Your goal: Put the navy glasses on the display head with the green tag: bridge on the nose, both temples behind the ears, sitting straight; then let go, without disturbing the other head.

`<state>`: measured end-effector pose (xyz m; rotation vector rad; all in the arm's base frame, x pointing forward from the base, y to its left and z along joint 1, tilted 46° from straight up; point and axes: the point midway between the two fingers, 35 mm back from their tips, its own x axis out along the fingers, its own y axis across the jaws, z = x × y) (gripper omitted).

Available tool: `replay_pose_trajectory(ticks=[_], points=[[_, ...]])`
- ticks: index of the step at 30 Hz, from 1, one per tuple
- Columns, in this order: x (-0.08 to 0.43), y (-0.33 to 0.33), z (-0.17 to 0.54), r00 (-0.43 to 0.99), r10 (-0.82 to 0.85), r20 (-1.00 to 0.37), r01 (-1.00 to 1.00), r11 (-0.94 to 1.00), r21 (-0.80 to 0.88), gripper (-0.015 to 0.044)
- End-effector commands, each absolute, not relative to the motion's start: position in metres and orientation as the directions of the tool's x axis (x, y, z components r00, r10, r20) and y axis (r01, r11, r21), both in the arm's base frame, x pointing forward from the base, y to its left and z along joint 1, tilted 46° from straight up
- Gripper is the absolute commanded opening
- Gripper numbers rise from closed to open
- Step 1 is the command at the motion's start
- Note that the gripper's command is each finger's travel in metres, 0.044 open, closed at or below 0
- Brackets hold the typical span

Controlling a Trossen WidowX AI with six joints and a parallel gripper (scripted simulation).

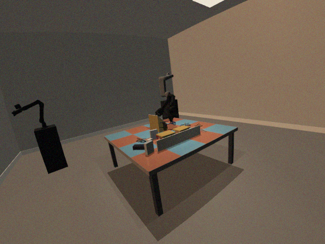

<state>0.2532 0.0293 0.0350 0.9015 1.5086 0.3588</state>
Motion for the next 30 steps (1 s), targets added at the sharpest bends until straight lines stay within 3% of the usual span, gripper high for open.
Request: replay_pose_trajectory(ticks=[1,30], points=[[0.253,0.029,0.031,0.087,0.707,-0.701,0.350,0.638,0.686,0.0000],[0.259,0.044,0.013,0.087,0.703,-0.706,0.351,0.642,0.682,0.0000]])
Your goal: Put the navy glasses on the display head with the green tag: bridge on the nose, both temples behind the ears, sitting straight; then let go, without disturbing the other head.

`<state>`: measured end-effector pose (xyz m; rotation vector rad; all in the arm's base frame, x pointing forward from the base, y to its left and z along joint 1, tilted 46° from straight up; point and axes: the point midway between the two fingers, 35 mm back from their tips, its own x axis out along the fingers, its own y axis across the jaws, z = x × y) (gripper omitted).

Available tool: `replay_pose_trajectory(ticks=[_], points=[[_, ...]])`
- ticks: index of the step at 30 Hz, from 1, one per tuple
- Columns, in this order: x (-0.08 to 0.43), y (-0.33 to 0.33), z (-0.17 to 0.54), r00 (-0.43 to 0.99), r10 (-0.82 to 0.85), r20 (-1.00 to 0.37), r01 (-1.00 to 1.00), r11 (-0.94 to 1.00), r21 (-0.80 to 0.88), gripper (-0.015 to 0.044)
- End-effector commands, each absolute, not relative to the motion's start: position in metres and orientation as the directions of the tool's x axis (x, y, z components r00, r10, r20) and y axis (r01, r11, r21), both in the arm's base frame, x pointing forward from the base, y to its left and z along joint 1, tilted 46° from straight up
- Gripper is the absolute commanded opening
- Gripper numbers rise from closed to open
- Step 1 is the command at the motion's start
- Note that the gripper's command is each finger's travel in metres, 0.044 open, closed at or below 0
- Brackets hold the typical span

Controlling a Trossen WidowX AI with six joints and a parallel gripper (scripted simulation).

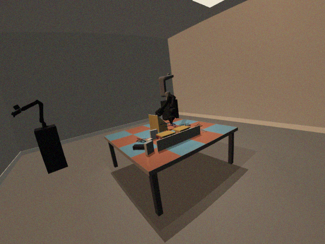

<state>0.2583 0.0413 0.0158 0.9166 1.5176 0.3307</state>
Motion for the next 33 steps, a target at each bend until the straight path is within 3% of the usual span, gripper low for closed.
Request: replay_pose_trajectory(ticks=[1,33], points=[[0.259,0.044,0.012,0.087,0.703,-0.706,0.351,0.642,0.682,0.0000],[0.262,0.062,-0.006,0.087,0.702,-0.707,0.351,0.642,0.681,0.0000]])
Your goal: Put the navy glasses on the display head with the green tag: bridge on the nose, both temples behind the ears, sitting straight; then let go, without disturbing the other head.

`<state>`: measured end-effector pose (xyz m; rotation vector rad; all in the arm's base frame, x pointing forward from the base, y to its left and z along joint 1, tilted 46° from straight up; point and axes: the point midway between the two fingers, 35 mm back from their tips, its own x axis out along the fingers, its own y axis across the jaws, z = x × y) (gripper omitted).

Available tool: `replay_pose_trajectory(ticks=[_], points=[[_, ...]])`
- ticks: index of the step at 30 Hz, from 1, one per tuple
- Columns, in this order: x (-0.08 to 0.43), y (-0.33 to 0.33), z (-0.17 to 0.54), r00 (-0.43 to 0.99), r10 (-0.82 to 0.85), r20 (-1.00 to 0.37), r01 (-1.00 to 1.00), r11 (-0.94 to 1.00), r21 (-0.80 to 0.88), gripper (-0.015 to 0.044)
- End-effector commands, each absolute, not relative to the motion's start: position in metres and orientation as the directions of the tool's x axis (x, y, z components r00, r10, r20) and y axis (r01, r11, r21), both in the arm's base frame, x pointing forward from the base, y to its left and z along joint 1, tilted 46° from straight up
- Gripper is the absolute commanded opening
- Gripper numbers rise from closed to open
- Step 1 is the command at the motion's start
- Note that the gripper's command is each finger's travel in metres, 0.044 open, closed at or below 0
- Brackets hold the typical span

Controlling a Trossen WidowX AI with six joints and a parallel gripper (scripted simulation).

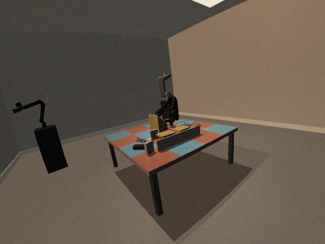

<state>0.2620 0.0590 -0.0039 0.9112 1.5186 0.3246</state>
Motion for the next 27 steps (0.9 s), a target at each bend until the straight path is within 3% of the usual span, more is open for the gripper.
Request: replay_pose_trajectory(ticks=[1,27], points=[[0.262,0.062,-0.007,0.087,0.702,-0.707,0.351,0.642,0.681,0.0000],[0.263,0.077,-0.020,0.087,0.704,-0.705,0.350,0.640,0.683,0.0000]])
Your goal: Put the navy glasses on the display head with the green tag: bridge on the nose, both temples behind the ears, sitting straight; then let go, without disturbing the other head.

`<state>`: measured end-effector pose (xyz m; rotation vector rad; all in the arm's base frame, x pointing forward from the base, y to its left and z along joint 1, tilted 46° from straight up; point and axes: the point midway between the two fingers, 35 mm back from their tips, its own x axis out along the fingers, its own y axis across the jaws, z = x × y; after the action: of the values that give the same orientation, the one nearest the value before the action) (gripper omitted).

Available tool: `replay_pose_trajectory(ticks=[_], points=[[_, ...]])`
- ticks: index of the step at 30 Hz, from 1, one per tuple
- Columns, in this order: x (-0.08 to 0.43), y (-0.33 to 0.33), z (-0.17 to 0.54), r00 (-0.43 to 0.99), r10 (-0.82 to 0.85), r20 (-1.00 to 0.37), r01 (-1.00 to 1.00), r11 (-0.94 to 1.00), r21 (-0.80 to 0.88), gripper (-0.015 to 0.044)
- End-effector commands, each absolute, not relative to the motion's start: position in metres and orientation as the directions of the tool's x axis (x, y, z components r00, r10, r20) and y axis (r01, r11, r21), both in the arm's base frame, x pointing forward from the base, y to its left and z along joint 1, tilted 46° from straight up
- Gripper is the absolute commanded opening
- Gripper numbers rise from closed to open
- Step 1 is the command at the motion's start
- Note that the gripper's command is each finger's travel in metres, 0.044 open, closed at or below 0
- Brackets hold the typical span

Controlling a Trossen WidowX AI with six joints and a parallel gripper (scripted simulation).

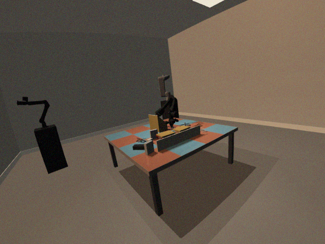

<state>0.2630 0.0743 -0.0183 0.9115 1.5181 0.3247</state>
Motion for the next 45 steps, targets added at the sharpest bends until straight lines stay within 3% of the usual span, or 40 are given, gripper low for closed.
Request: replay_pose_trajectory(ticks=[1,36,40,45], points=[[0.263,0.078,-0.021,0.087,0.704,-0.705,0.350,0.640,0.684,0.0000],[0.261,0.099,-0.036,0.087,0.711,-0.698,0.350,0.634,0.690,0.0000],[0.261,0.096,-0.035,0.087,0.706,-0.703,0.348,0.639,0.686,0.0105],[0.261,0.096,-0.035,0.087,0.706,-0.703,0.348,0.639,0.686,0.0107]])
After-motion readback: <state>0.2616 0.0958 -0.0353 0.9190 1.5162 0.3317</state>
